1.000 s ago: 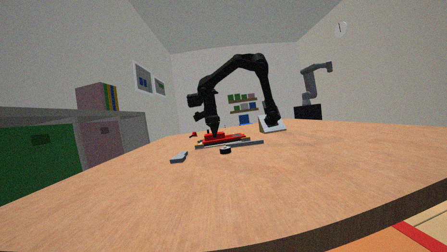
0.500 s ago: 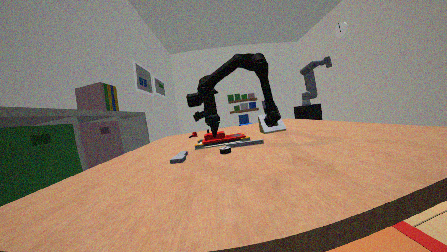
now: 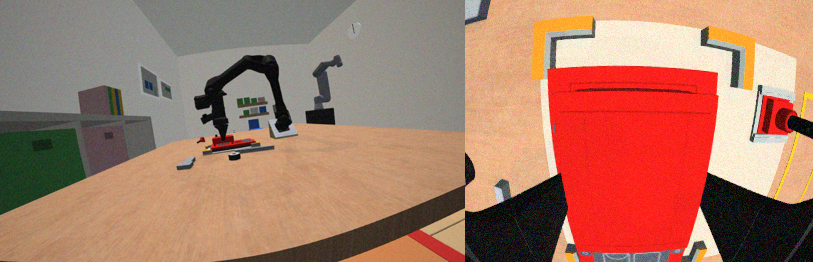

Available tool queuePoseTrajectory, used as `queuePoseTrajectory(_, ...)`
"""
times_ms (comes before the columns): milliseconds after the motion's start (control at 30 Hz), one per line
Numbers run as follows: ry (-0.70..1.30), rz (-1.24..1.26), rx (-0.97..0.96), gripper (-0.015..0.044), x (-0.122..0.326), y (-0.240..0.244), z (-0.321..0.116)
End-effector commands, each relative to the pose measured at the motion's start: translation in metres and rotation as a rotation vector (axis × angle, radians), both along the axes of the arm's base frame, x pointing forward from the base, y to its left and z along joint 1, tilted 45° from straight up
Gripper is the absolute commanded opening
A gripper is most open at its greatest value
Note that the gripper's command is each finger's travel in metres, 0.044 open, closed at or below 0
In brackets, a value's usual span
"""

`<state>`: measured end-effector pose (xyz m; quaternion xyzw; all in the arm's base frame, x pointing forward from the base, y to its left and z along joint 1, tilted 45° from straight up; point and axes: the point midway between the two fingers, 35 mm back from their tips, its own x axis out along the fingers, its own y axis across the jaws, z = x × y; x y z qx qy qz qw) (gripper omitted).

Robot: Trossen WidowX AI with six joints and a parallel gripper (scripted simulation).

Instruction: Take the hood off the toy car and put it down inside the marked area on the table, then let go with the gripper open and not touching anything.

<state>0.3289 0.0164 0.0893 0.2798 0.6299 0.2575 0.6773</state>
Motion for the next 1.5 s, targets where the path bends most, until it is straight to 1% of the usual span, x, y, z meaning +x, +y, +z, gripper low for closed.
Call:
queuePoseTrajectory(0,-0.004,0.001,-0.006,0.0000,0.000,-0.004,0.002)
queuePoseTrajectory(700,-0.003,0.001,-0.006,0.0000,-0.001,-0.014,0.013)
queuePoseTrajectory(1100,-0.002,0.001,-0.007,0.0000,-0.005,-0.044,0.044)
queuePoseTrajectory(1167,-0.005,-0.004,-0.004,0.0000,-0.003,-0.041,0.036)
queuePoseTrajectory(1467,-0.003,-0.008,-0.025,0.0000,0.000,-0.093,-0.006)
